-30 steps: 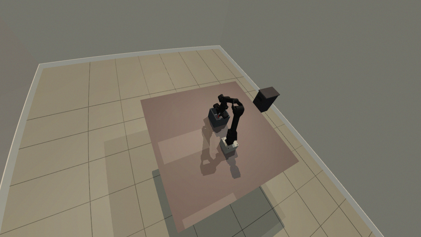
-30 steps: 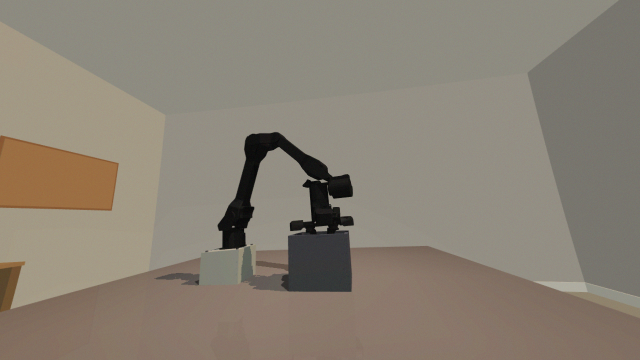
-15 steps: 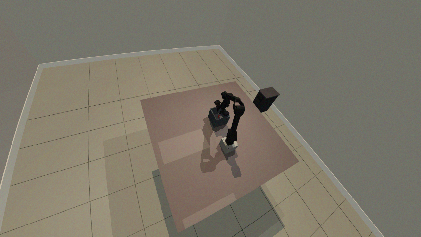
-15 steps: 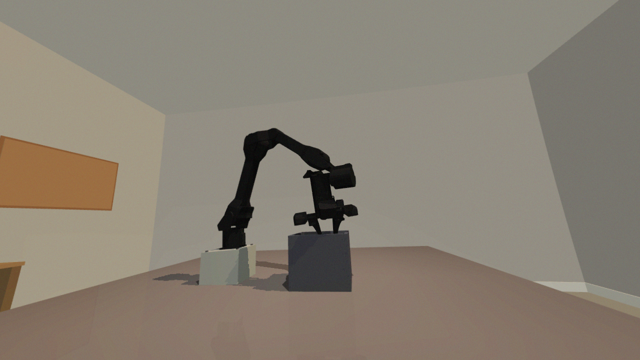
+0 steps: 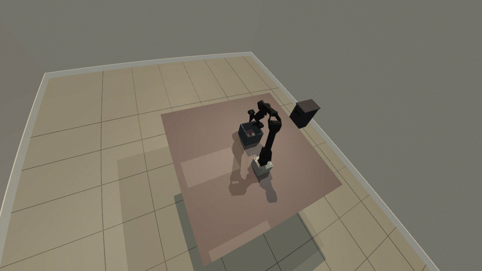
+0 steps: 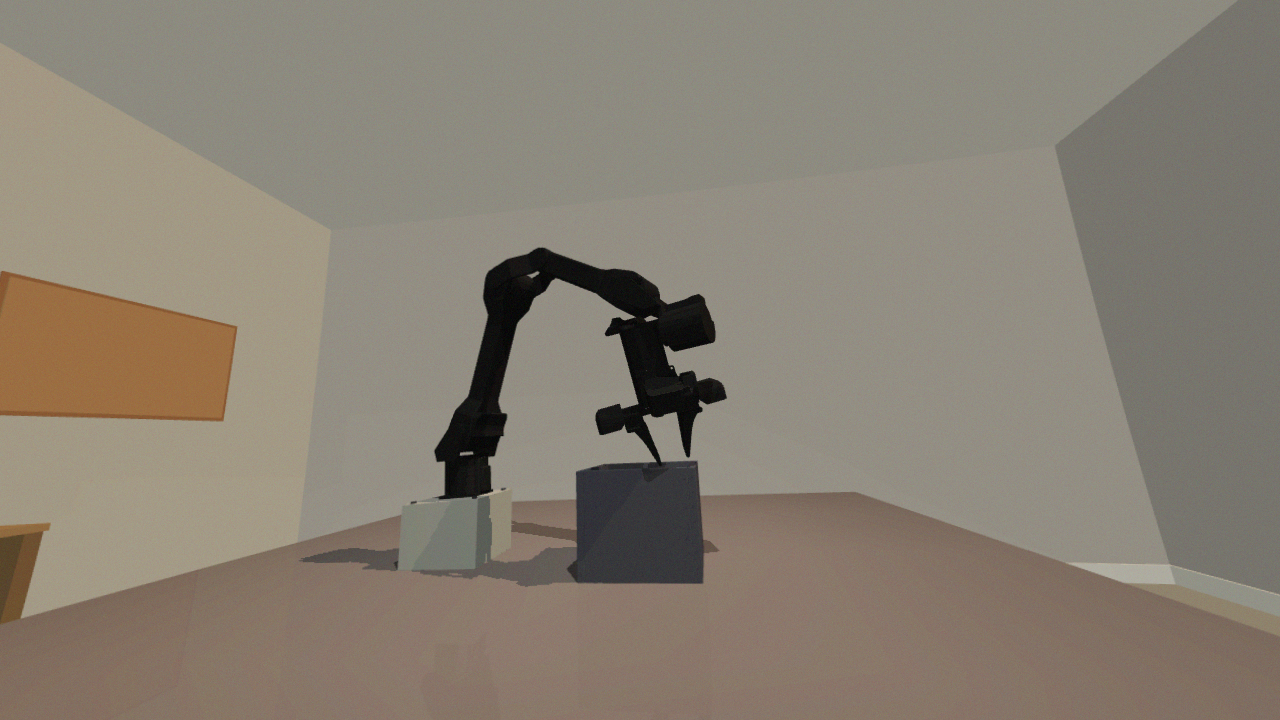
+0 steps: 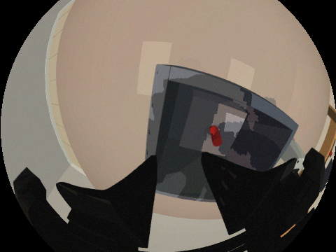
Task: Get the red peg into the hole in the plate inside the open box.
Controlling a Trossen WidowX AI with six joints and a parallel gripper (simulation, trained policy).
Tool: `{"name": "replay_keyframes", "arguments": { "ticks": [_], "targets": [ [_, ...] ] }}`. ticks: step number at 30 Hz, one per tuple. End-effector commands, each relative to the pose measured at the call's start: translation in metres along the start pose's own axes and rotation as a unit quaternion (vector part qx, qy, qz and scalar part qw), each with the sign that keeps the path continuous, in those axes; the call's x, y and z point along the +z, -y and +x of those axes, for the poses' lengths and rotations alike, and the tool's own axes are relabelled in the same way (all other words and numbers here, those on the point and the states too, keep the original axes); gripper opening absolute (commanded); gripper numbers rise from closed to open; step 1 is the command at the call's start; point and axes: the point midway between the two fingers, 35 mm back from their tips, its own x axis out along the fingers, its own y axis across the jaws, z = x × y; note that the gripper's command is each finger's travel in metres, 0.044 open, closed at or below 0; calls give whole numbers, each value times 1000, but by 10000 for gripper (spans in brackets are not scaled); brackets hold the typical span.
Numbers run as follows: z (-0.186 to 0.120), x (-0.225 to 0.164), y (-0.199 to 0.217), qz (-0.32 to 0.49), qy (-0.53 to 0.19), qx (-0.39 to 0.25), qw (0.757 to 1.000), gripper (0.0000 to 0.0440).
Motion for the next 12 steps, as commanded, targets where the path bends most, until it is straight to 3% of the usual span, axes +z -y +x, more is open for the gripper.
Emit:
{"name": "replay_keyframes", "arguments": {
  "ticks": [1,12],
  "targets": [
    [-10,4,-7,-6,-1,18,1000,200],
    [-62,16,-41,-37,5,99,994,207]
  ]
}}
